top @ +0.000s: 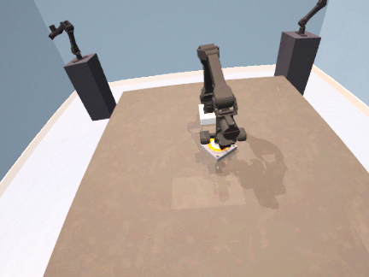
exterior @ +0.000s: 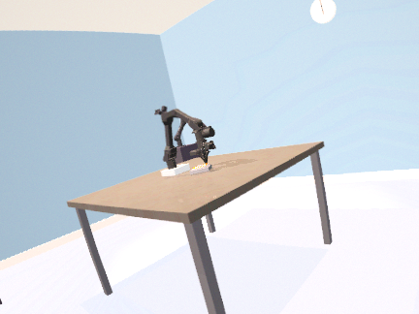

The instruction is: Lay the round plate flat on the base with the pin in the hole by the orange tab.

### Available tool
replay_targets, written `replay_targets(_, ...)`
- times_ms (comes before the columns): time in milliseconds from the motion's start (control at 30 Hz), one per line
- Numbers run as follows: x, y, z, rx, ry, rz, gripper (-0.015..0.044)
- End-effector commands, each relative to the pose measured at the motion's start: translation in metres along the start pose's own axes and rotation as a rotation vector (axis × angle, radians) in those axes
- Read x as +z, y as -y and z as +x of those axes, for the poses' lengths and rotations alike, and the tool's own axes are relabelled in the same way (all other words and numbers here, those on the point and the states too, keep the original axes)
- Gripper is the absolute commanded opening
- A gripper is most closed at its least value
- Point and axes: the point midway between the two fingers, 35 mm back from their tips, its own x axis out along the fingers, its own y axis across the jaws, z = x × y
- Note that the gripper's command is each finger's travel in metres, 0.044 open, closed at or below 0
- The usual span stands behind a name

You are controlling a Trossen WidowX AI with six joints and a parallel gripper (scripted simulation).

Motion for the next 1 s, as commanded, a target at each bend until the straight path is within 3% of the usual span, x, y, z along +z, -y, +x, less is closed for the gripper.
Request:
replay_targets(0, -0.001, -0.004, 0.001, 0.005, -0.006, 0.003, 0.0000)
replay_targets(233, -0.002, -0.007, 0.000, 0.005, -0.006, 0.003, 0.0000)
replay_targets(500, -0.005, -0.005, -0.040, 0.005, -0.007, 0.003, 0.0000)
replay_targets(967, -0.004, -0.005, -0.034, 0.001, -0.005, 0.000, 0.0000)
